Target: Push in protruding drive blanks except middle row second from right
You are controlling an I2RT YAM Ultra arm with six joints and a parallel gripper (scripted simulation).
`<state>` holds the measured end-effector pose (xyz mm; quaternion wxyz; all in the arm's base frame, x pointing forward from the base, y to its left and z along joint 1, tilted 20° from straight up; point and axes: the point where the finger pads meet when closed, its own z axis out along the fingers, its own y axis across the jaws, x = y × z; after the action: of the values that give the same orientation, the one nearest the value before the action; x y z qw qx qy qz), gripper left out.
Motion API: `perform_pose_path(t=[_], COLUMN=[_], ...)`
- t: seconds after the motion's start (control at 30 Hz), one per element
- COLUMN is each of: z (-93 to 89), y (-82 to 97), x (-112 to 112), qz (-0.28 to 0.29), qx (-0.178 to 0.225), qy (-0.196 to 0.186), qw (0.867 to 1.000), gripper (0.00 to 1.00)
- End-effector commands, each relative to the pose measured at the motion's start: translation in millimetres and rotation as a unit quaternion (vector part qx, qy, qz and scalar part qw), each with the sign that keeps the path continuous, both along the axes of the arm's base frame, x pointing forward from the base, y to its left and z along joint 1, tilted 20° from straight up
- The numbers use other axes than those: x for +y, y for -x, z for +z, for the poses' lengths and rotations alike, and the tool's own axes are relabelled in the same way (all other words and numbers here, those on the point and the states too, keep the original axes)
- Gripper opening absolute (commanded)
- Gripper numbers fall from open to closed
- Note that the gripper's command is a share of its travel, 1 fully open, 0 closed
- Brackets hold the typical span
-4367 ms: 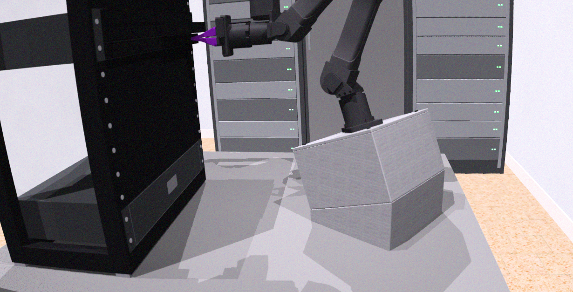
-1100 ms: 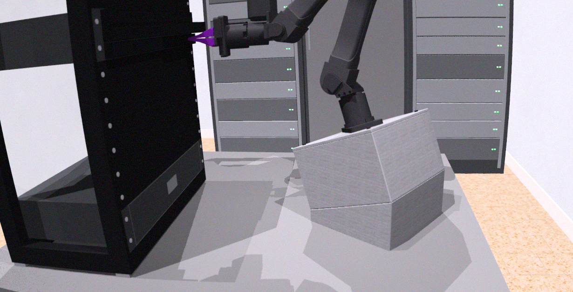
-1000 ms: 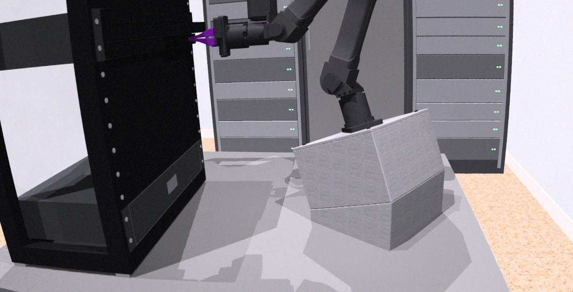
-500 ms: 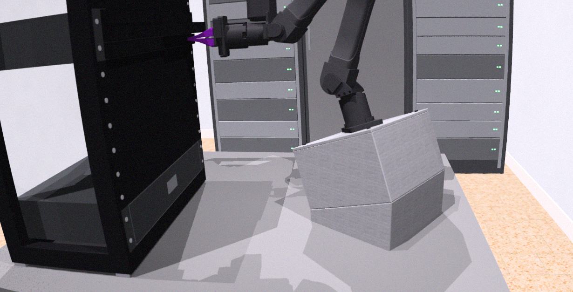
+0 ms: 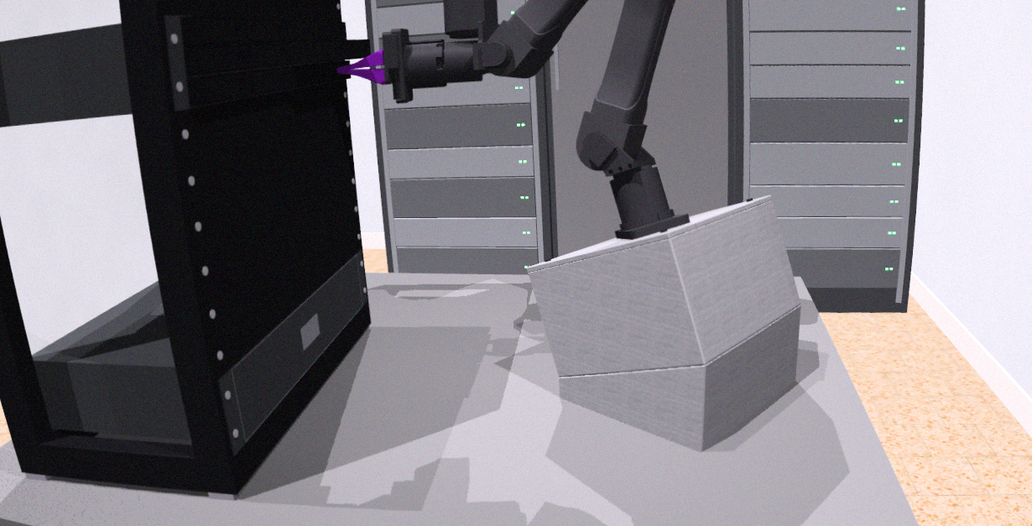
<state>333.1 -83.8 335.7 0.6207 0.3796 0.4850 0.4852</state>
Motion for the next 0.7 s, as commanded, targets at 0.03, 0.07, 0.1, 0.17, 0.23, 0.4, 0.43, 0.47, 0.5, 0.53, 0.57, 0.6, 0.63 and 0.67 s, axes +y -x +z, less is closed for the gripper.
perform_pose_path(t=[0.03,0.07,0.1,0.17,0.23,0.4,0.43,0.47,0.5,0.53,0.57,0.6,0.63,0.67], z=[11.7,11.7,11.7,11.7,11.8,17.9,17.2,16.4,14.3,14.1,14.1,14.1,14.1,14.1], y=[-6.2,-6.2,-6.2,-6.2,-6.3,-8.7,-9.6,-10.1,-10.7,-11.0,-11.1,-11.1,-11.1,-11.1], x=[-24.1,-24.1,-24.1,-24.1,-24.1,-25.5,-26.0,-26.3,-26.7,-25.9,-25.6,-25.6,-25.6,-25.6], qz=[-0.047,-0.047,-0.047,-0.047,-0.047,-0.047,-0.047,-0.047,-0.047,-0.046,-0.045,-0.045,-0.045,-0.045], qx=[-0.007,-0.007,-0.007,-0.007,-0.007,-0.017,-0.016,-0.014,-0.010,-0.009,-0.009,-0.009,-0.009,-0.009], qy=[-0.009,-0.009,-0.009,-0.009,-0.008,-0.003,-0.004,-0.005,-0.007,-0.007,-0.007,-0.007,-0.007,-0.007], qw=[0.999,0.999,0.999,0.999,0.999,0.999,0.999,0.999,0.999,0.999,0.999,0.999,0.999,0.999], gripper=[0.00,0.00,0.00,0.00,0.00,0.00,0.00,0.00,0.00,0.00,0.00,0.00,0.00,0.00])
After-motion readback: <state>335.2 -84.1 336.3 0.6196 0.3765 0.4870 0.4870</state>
